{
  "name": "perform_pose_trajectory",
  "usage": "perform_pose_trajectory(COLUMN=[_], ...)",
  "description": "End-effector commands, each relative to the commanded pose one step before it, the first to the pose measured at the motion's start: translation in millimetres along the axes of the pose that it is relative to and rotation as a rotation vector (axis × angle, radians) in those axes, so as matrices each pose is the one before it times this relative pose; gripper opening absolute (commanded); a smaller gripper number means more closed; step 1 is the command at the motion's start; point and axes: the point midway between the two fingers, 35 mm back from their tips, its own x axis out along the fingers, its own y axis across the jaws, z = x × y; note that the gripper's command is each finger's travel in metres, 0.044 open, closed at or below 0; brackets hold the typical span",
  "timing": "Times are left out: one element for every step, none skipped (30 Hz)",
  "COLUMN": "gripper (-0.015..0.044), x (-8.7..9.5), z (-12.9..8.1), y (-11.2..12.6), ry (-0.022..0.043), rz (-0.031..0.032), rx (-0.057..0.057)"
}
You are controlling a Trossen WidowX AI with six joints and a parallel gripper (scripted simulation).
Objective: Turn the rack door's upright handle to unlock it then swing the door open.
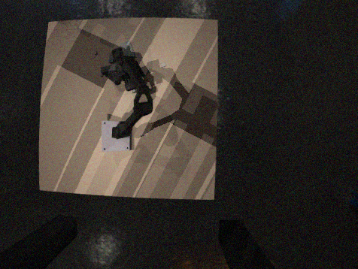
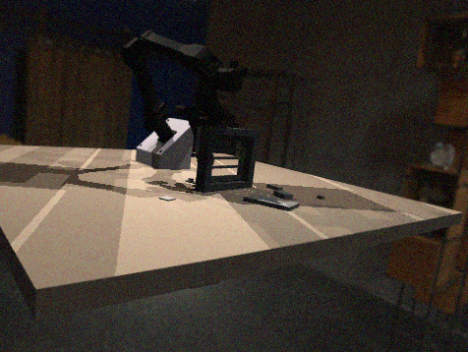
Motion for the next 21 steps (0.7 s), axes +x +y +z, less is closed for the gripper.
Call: perform_pose_trajectory(gripper=[0.0067,0.006,0.0053,0.0047,0.004,0.0033,0.0027,0.0025,0.0025,0.0025,0.0025,0.0025,0.0025,0.0025,0.0025,0.0025,0.0025,0.0025,0.0025,0.0025,0.0025], x=[0.18,0.0,0.0,0.0,0.0,0.0,0.0,0.0,0.0,0.0,0.0,0.0,-0.01,-0.01,-0.01,0.0,-0.01,-0.01,-0.01,-0.01,0.0], z=[-0.19,0.0,0.0,0.0,0.0,0.0,0.0,0.0,0.0,0.0,0.08,0.24,0.4,0.45,0.46,0.45,0.44,0.42,0.41,0.41,0.39], y=[0.03,0.0,0.0,0.0,0.0,0.0,0.0,0.0,0.0,0.0,0.11,0.33,0.56,0.65,0.7,0.71,0.74,0.75,0.76,0.79,0.8], ry=[0.00112,0.0,0.0,0.0,0.0,0.0,0.0,0.0,0.0,0.0,-0.00001,-0.00003,-0.00005,-0.00006,-0.00006,-0.00005,-0.00002,-0.00002,-0.00002,-0.00002,-0.00002], rz=[0.00072,0.0,0.0,0.0,0.0,0.0,0.0,0.0,0.0,0.0,0.0,0.0,0.00001,0.00001,0.00002,0.00002,0.00003,0.00003,0.00003,0.00003,0.00003], rx=[-0.0034,0.0,0.0,0.0,0.0,0.0,0.0,0.0,0.0,0.0,0.0034,0.0101,0.0168,0.0194,0.0205,0.0205,0.0204,0.0204,0.0204,0.0198,0.0198])
